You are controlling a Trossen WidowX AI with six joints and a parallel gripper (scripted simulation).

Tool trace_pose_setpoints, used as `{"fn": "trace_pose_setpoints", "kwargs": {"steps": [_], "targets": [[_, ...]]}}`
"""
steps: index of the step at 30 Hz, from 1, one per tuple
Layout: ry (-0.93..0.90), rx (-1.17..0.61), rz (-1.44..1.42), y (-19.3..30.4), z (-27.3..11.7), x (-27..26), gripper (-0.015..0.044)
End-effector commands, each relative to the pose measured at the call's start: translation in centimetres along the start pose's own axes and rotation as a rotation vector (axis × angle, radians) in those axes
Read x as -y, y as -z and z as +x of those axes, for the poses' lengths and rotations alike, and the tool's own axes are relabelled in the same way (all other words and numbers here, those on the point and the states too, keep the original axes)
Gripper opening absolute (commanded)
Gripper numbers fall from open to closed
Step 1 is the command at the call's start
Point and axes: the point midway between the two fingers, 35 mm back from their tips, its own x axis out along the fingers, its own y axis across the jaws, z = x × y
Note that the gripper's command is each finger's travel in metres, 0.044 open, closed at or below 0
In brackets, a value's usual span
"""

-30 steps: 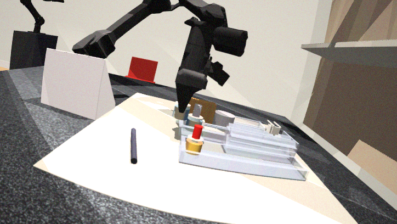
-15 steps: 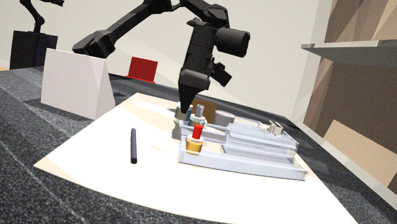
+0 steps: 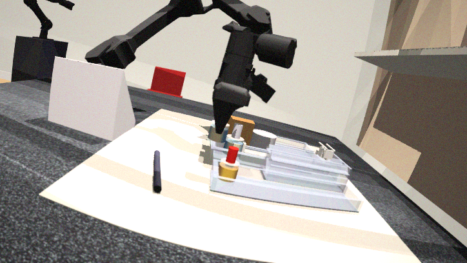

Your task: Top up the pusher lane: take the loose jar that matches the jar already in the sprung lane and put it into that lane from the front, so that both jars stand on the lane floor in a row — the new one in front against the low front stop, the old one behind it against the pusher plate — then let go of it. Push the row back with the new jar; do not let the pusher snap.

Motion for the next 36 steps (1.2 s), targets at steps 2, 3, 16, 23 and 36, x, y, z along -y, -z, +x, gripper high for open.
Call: {"fn": "trace_pose_setpoints", "kwargs": {"steps": [2,3,16,23,36], "targets": [[-0.006,0.019,-0.008,-0.8,-0.2,-0.1,0.0],[-0.006,0.019,-0.008,-0.9,-0.2,-0.2,0.0],[-0.006,0.02,-0.008,-1.4,-0.2,-0.2,0.0],[-0.006,0.02,-0.008,-1.6,-0.3,-0.3,0.0],[-0.006,0.02,-0.009,-2.1,-0.4,-0.3,0.0]]}}
